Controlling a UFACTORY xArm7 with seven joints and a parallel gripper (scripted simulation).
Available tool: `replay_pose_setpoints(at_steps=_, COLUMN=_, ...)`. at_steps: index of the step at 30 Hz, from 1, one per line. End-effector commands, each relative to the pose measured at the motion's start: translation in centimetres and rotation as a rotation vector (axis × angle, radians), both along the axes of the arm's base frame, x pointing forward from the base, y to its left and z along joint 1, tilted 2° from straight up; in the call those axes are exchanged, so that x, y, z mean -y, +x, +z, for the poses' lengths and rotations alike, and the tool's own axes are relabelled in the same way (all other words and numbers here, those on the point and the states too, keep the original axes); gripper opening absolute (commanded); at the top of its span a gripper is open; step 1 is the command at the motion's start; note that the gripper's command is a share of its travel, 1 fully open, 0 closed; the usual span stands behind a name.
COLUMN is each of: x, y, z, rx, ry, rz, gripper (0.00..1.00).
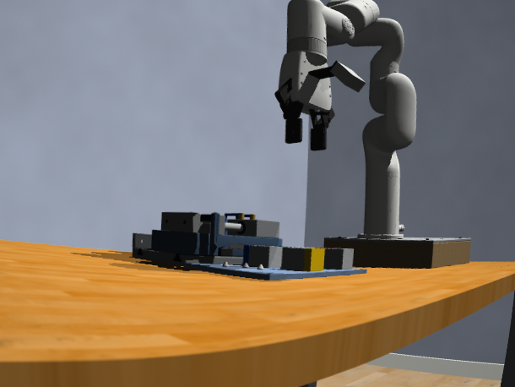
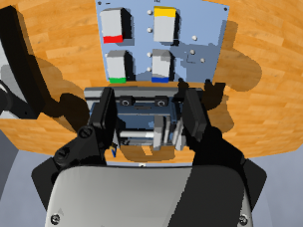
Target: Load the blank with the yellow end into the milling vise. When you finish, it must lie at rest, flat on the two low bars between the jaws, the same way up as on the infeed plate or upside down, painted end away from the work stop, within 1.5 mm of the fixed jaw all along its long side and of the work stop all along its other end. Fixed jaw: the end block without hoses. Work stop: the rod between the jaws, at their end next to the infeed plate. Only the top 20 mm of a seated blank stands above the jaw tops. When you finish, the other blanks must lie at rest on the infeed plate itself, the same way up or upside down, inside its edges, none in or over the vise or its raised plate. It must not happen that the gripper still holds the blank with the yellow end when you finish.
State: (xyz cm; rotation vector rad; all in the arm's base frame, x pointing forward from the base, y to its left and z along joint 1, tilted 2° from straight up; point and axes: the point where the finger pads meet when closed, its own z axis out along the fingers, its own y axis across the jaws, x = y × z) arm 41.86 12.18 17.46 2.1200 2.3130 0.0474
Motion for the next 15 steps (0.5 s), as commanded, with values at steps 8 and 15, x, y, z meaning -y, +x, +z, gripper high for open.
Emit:
replay_pose_setpoints(at_steps=8, x=-0.7, y=0.9, z=-2.5, rx=0.007, ry=-0.002, rz=-0.002, gripper=0.67)
replay_pose_setpoints(at_steps=15, x=-1.7, y=1.7, z=-5.8, rx=0.007, ry=-0.002, rz=-0.002, gripper=0.67)
